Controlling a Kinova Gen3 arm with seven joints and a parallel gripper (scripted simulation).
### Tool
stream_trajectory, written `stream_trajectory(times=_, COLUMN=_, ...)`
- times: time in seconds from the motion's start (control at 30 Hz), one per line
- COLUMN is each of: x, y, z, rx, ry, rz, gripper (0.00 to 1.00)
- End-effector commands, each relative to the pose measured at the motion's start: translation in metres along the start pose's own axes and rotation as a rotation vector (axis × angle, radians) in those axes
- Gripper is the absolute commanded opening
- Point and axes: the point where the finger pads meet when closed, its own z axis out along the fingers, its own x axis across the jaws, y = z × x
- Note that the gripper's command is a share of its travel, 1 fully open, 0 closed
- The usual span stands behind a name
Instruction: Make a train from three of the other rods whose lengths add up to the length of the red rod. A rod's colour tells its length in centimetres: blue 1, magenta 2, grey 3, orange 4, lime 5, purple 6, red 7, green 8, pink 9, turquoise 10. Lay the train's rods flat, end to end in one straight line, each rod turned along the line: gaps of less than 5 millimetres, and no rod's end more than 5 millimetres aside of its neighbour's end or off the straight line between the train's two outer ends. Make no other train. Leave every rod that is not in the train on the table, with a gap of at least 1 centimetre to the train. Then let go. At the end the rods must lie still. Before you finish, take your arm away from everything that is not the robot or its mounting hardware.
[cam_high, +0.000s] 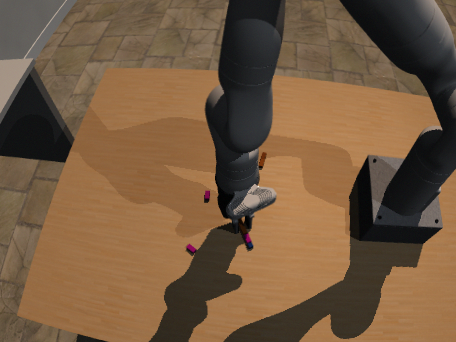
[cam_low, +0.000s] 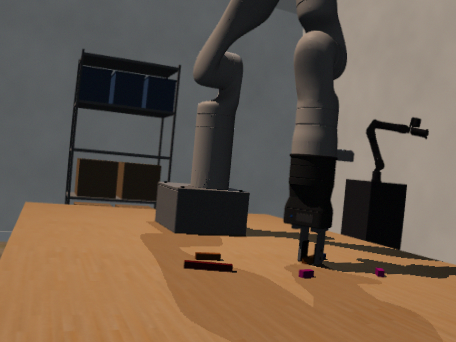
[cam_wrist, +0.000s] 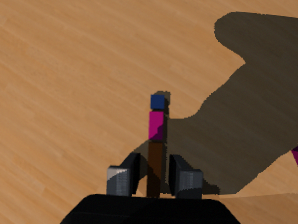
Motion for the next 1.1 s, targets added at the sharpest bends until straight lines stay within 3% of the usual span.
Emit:
stream_trajectory(times=0.0, x=0.001, y=0.000, z=0.000, rx=-0.001, ry=0.001, rz=0.000, gripper=0.54)
stream_trajectory(times=0.3, x=0.001, y=0.000, z=-0.006, rx=-0.001, ry=0.001, rz=0.000, gripper=0.54)
stream_trajectory(times=0.73, x=0.000, y=0.000, z=-0.068, rx=-0.001, ry=0.001, rz=0.000, gripper=0.54)
stream_trajectory(times=1.07, x=0.000, y=0.000, z=-0.090, rx=-0.001, ry=0.001, rz=0.000, gripper=0.54)
